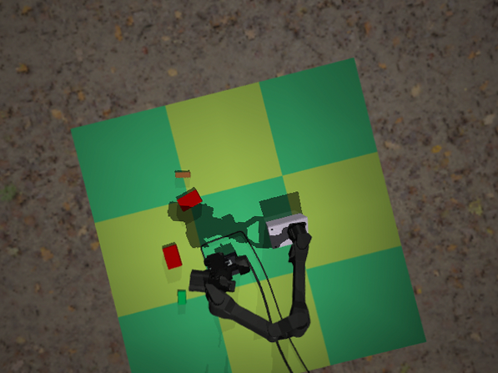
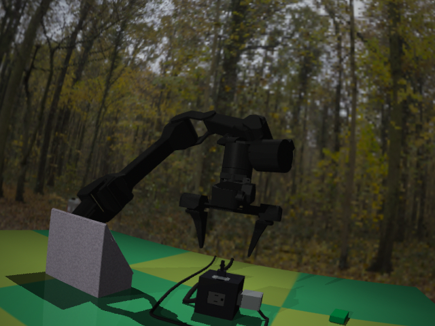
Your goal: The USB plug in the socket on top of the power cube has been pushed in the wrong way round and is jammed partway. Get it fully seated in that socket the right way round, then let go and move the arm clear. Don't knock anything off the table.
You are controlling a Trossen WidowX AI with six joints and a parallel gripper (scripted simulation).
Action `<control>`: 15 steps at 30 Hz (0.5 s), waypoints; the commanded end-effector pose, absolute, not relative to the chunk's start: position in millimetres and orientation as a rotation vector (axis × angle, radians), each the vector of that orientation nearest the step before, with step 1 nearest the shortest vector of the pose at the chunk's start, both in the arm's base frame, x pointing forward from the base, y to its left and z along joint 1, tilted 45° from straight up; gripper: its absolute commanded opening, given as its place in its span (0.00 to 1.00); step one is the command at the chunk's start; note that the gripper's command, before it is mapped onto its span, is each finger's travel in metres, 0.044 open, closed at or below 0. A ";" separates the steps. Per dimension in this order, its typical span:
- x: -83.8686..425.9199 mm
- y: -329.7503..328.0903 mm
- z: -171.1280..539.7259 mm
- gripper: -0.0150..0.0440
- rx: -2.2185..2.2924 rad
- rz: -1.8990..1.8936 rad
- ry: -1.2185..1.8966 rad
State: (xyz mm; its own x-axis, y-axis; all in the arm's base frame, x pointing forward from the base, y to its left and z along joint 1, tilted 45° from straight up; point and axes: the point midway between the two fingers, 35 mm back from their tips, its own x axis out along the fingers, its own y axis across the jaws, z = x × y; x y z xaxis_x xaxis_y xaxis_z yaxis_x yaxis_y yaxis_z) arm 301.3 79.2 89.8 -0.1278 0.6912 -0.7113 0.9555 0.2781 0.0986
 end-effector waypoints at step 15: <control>298.2 92.4 76.8 1.00 1.485 -0.514 1.895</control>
